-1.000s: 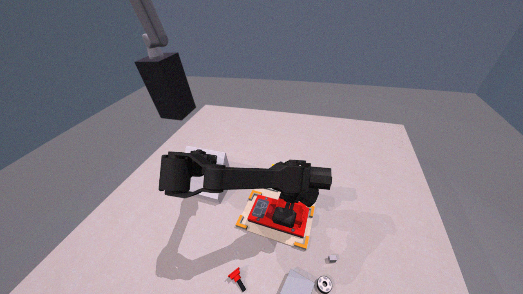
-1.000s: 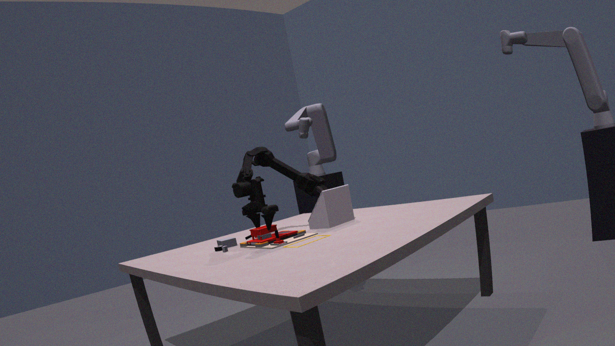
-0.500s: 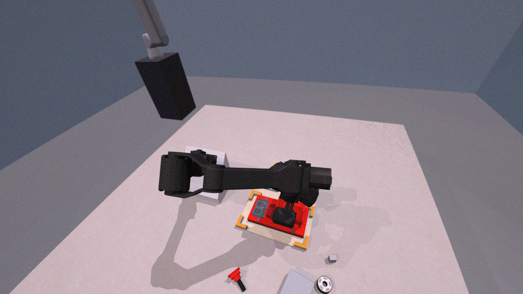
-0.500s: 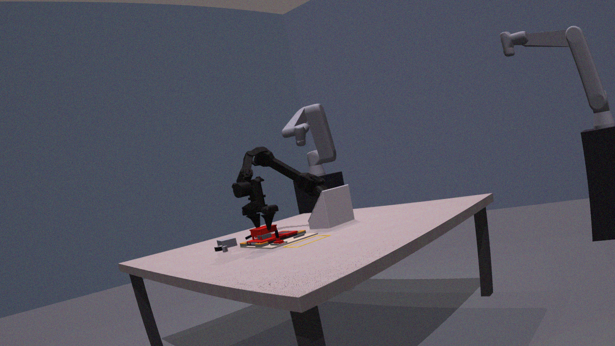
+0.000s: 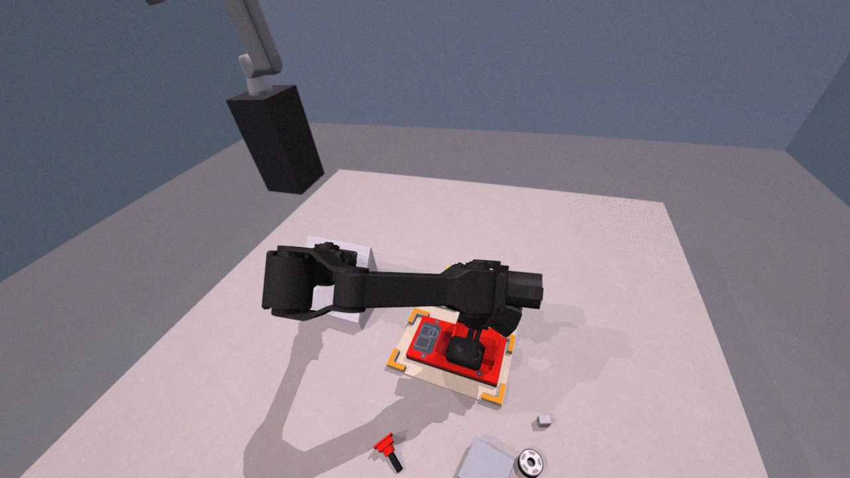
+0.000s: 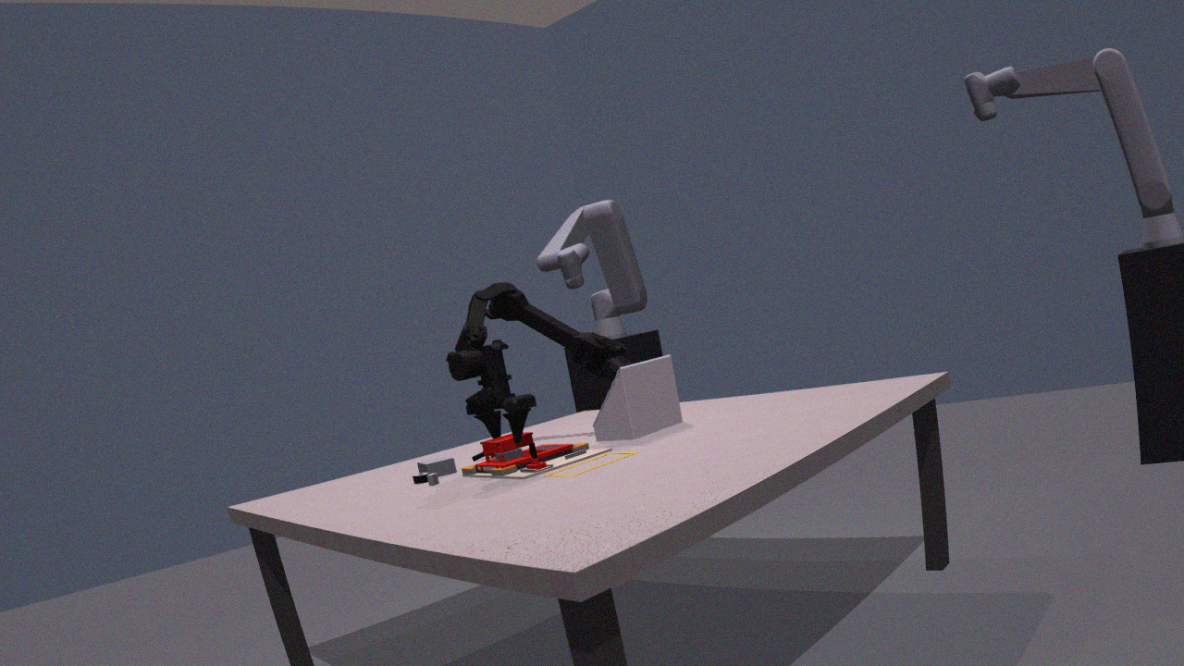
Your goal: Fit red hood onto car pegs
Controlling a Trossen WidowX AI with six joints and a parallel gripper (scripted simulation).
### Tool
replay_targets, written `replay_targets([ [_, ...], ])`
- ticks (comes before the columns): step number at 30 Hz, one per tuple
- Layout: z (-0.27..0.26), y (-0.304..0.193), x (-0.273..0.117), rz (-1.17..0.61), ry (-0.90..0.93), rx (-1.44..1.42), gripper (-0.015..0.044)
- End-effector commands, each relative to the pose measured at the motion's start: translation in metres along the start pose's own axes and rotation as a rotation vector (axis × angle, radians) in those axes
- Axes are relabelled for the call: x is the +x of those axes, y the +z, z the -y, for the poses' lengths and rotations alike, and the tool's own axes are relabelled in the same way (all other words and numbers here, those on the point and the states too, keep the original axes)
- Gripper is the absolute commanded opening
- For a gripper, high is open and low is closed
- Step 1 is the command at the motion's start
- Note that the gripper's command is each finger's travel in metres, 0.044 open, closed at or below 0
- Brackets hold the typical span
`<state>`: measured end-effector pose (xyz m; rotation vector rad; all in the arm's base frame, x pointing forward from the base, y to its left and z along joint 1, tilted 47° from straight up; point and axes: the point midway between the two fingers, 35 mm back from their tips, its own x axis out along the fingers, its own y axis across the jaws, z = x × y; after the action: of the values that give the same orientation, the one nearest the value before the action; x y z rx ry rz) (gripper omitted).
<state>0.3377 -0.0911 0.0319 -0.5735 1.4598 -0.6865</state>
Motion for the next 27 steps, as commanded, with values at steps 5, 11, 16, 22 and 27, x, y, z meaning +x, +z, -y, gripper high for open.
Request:
replay_targets([
  [5, 0.001, 0.0, 0.0, 0.002, -0.004, -0.004, 0.0],
  [11, 0.001, 0.0, 0.0, 0.002, -0.004, -0.004, 0.0],
  [16, 0.001, 0.0, 0.0, 0.002, -0.004, -0.004, 0.0],
  [22, 0.0, 0.0, -0.001, 0.0, 0.0, 0.0, 0.0],
  [27, 0.0, 0.001, -0.028, 0.002, 0.001, -0.003, 0.0],
])
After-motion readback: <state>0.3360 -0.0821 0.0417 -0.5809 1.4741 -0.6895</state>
